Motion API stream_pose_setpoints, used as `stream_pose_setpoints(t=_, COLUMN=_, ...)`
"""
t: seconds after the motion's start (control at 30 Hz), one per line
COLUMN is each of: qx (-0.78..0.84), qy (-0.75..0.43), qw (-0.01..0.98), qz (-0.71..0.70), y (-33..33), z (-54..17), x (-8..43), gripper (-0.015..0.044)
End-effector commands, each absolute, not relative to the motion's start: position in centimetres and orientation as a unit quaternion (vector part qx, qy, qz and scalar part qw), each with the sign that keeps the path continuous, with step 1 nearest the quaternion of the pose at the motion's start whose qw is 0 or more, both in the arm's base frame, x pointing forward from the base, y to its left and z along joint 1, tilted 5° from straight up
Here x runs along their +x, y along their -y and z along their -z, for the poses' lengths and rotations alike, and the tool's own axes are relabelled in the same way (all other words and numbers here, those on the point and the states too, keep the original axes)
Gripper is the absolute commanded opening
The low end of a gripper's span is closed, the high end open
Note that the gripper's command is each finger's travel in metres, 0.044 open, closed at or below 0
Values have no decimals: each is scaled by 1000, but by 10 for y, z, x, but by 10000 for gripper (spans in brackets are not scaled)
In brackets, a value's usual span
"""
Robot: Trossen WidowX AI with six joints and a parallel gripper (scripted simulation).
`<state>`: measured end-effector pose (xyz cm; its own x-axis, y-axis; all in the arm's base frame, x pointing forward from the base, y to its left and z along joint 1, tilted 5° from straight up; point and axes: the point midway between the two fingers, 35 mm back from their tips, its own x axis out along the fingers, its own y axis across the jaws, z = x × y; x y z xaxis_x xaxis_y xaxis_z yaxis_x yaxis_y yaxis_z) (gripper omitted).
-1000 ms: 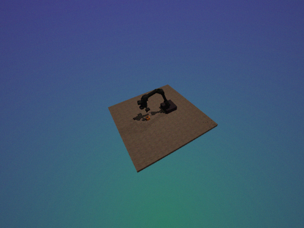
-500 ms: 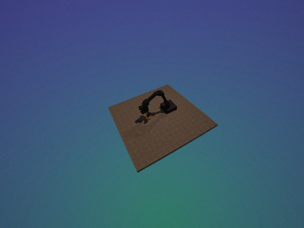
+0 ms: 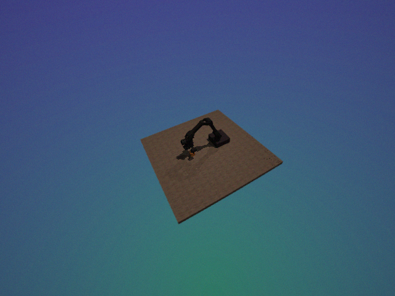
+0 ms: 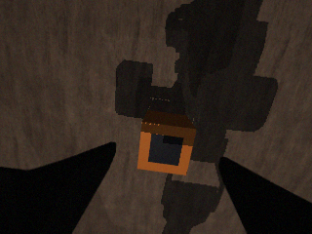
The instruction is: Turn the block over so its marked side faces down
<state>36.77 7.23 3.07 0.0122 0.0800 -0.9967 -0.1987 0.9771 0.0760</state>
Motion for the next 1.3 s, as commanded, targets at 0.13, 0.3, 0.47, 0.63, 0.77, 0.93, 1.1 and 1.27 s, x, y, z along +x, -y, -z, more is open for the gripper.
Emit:
stream_pose_setpoints(t=0.13, qx=-40, qy=-699, qw=707, qz=-98, y=-74, z=-16, x=366, gripper=440)
stream_pose_setpoints(t=0.3, qx=-40, qy=-699, qw=707, qz=-98, y=-74, z=-8, x=366, gripper=440)
stream_pose_setpoints(t=0.47, qx=-40, qy=-699, qw=707, qz=-98, y=-75, z=0, x=365, gripper=440)
stream_pose_setpoints(t=0.63, qx=-40, qy=-699, qw=707, qz=-98, y=-75, z=4, x=365, gripper=414)
stream_pose_setpoints(t=0.77, qx=-40, qy=-699, qw=707, qz=-98, y=-75, z=4, x=365, gripper=309)
stream_pose_setpoints(t=0.93, qx=-40, qy=-699, qw=707, qz=-98, y=-75, z=4, x=365, gripper=217)
stream_pose_setpoints(t=1.1, qx=-40, qy=-699, qw=707, qz=-98, y=-75, z=4, x=365, gripper=183)
stream_pose_setpoints(t=1.27, qx=-40, qy=-699, qw=707, qz=-98, y=-75, z=4, x=365, gripper=150)
